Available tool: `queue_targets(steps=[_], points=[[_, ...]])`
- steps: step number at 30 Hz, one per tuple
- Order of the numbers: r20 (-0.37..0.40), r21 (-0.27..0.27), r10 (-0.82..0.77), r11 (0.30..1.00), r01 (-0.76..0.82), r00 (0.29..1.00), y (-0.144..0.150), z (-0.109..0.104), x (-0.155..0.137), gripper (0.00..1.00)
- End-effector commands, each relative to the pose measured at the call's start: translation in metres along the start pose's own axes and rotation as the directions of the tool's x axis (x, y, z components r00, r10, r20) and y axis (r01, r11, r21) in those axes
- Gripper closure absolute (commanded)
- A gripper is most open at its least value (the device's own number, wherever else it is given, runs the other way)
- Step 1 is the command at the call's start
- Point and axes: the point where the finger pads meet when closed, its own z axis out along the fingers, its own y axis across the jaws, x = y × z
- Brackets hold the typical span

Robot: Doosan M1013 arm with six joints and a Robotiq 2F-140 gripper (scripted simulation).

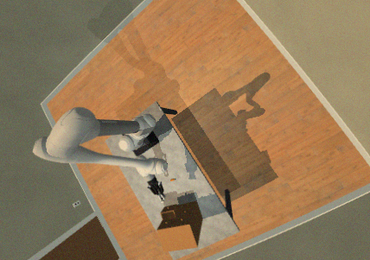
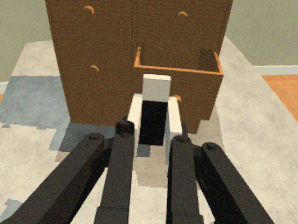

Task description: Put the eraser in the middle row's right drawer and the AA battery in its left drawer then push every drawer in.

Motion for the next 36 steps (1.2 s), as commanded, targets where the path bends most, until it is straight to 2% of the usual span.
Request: queue_targets(steps=[1,17,27,36], points=[[-0.001,-0.003,-0.002,1.000,0.002,1.000,0.002,0.000,-0.002,0.89],[-0.001,-0.003,-0.002,1.000,0.002,1.000,0.002,0.014,0.004,0.89],[-0.001,-0.003,-0.002,1.000,0.002,1.000,0.002,0.035,0.011,0.89],[-0.001,-0.003,-0.002,1.000,0.002,1.000,0.002,0.067,0.023,0.89]])
